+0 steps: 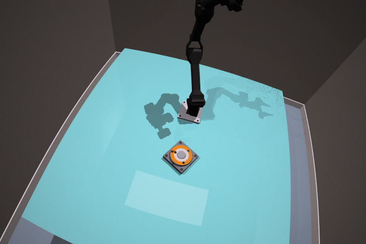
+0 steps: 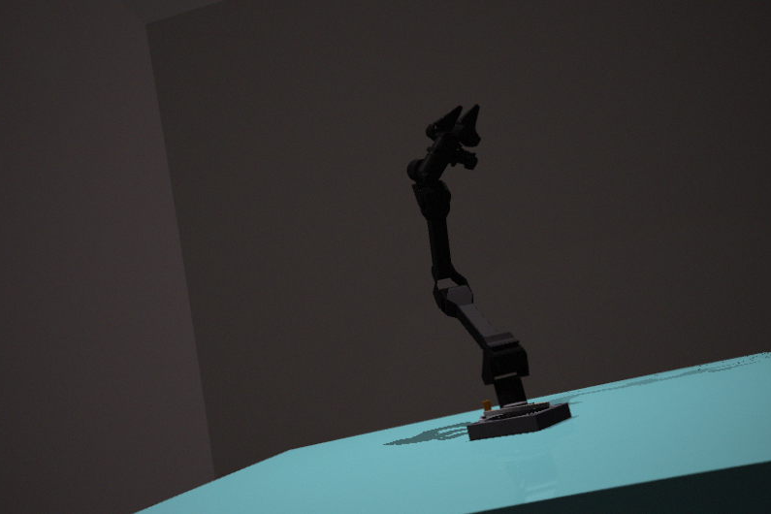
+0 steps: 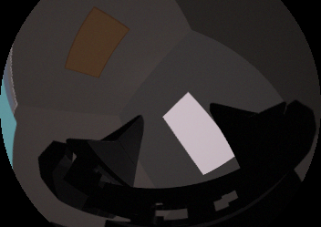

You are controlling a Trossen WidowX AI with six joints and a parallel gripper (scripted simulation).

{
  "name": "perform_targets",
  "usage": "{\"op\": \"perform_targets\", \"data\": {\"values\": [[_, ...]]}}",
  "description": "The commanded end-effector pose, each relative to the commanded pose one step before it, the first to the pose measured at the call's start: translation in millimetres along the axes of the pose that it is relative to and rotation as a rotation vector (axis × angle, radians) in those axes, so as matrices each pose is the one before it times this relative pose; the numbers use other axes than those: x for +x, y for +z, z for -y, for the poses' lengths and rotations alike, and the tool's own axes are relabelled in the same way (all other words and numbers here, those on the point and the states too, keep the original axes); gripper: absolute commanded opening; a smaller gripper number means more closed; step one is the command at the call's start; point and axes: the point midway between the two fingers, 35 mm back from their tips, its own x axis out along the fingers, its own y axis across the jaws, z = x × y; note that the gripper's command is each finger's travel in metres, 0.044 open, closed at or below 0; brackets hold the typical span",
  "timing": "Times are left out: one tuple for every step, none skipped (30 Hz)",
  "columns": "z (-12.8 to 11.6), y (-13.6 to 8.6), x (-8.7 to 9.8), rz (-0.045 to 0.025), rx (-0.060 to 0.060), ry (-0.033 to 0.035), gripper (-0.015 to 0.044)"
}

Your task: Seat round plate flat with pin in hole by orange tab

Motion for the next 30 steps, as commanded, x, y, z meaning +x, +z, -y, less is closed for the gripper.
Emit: {"op": "perform_targets", "data": {"values": [[-8.91,-4.0,2.53,-0.01464,0.019,0.02166,0.0374],[-26.67,-12.4,6.95,-0.04593,0.056,0.06444,0.0348],[-34.51,-17.98,8.97,-0.06547,0.0723,0.08397,0.0321],[-6.34,-3.84,2.09,-0.01323,0.0137,0.01599,0.0295],[-8.63,-5.35,2.84,-0.01844,0.0187,0.02179,0.0269],[-9.92,-6.32,3.32,-0.02148,0.0222,0.02517,0.0243],[-11.39,-7.46,3.88,-0.02477,0.0271,0.02909,0.0216],[-12.68,-8.6,4.44,-0.02793,0.0319,0.03263,0.019],[-7.14,-4.81,2.71,-0.01413,0.0221,0.01892,0.0164],[-20.69,-14.37,7.49,-0.04306,0.0643,0.05432,0.0138],[-14.13,-10.97,5.68,-0.03246,0.0459,0.038,0.0111],[-14.19,-11.87,6.01,-0.03514,0.0475,0.03865,0.0085],[-13.62,-12.29,6.13,-0.03644,0.0472,0.03766,0.0059],[-13.11,-12.76,6.27,-0.03791,0.0472,0.03683,0.0033],[-12.54,-13.15,6.39,-0.03919,0.0471,0.03582,0.0006],[-11.86,-13.4,6.47,-0.04014,0.0466,0.03452,0.0],[-5.64,-6.68,3.19,-0.02022,0.0217,0.01638,0.0],[-16.52,-19.95,8.95,-0.06129,0.0638,0.04719,0.0],[-9.99,-13.32,6.2,-0.04109,0.0413,0.02972,0.0],[-9.82,-13.91,6.5,-0.04325,0.0423,0.02975,0.0],[-9.32,-14.08,6.61,-0.04416,0.0421,0.02885,0.0],[-8.87,-14.29,6.76,-0.04524,0.0421,0.02806,0.0],[-8.45,-14.55,6.93,-0.0465,0.0423,0.02737,0.0],[-8.07,-14.85,7.13,-0.048,0.0426,0.02677,0.0],[-2.86,-6.26,3.25,-0.02035,0.0191,0.01085,0.0],[-8.4,-18.86,9.35,-0.0618,0.0571,0.03122,0.0],[-7.67,-19.41,9.71,-0.06458,0.0585,0.03003,0.0],[-5.2,-15.12,7.8,-0.05114,0.0456,0.02202,0.0],[-4.76,-15.48,8.06,-0.0531,0.0467,0.0213,0.0],[-4.24,-15.64,8.25,-0.05452,0.0473,0.02031,0.0]]}}
